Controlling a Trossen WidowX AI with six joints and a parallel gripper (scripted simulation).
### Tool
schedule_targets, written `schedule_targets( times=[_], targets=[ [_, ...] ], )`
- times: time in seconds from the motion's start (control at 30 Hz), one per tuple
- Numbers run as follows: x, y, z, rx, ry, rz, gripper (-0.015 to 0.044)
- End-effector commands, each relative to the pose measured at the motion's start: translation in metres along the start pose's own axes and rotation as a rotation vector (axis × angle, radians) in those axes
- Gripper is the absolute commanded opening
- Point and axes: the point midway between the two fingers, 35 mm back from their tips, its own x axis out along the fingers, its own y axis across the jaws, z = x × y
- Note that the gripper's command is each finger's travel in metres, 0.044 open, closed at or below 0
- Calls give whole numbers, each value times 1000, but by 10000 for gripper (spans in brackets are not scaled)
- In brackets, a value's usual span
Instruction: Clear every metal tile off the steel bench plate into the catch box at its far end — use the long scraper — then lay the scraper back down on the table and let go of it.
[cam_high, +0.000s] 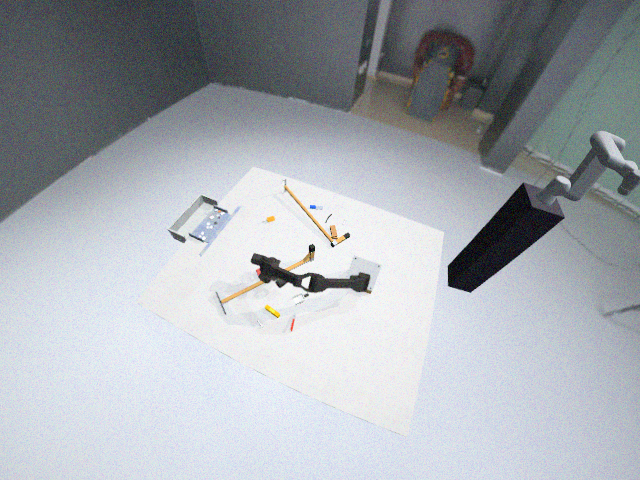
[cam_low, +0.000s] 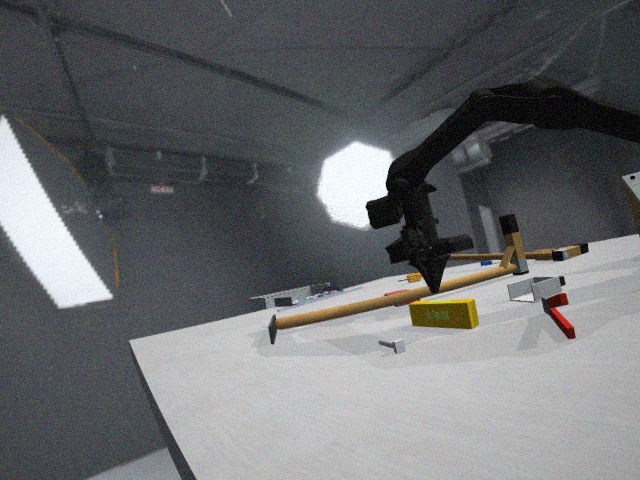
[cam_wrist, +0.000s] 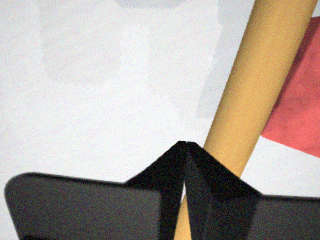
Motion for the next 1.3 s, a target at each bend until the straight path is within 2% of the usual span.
schedule_targets(
  times=[0.0, 0.77, 1.27],
  targets=[
    [4, -7, -3, -8, 2, 0, 0],
    [5, -27, -9, -8, 1, 0, 0],
    [-37, -19, -3, 35, -13, -10, 0]
  ],
)
